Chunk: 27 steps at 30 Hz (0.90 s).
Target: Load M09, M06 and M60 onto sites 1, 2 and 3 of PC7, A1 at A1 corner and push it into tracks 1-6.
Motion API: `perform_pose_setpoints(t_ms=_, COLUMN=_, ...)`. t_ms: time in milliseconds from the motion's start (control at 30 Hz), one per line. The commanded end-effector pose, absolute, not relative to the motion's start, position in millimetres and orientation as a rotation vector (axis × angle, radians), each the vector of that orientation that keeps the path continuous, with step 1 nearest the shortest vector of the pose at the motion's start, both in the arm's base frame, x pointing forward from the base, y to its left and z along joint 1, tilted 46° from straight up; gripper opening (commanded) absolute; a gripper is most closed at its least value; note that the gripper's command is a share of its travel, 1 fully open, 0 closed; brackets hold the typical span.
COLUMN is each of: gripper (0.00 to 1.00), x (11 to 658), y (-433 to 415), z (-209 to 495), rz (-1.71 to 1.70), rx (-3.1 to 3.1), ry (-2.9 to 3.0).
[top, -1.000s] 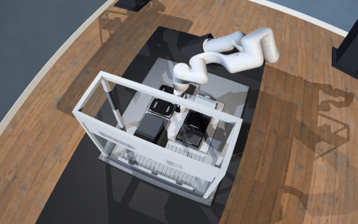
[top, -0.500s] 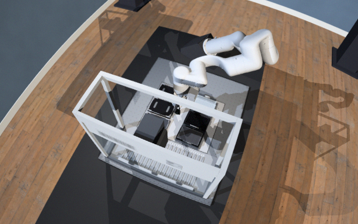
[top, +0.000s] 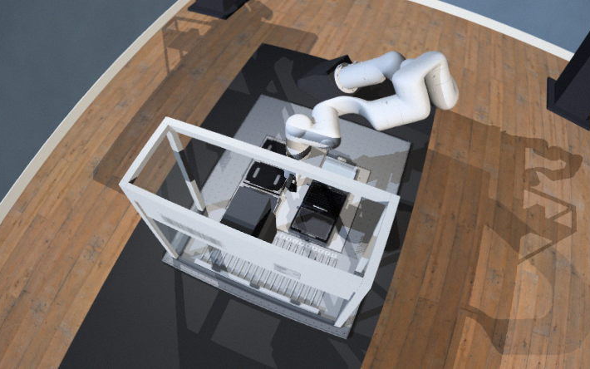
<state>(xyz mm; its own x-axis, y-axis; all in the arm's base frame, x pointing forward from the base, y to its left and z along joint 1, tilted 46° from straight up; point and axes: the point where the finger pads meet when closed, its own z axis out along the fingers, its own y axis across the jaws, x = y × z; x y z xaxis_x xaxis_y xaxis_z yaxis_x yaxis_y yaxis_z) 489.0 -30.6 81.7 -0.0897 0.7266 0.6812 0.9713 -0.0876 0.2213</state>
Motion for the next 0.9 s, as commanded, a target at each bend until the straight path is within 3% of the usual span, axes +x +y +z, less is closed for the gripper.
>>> perform_pose_setpoints(t_ms=0, gripper=1.00, x=490.9, y=-28.9, z=78.8, rz=-0.982, rx=-1.848, ry=-1.846)
perform_pose_setpoints(t_ms=867, gripper=1.00, x=499.8, y=-1.7, z=50.8, rz=-0.982, rx=-1.848, ry=-1.846)
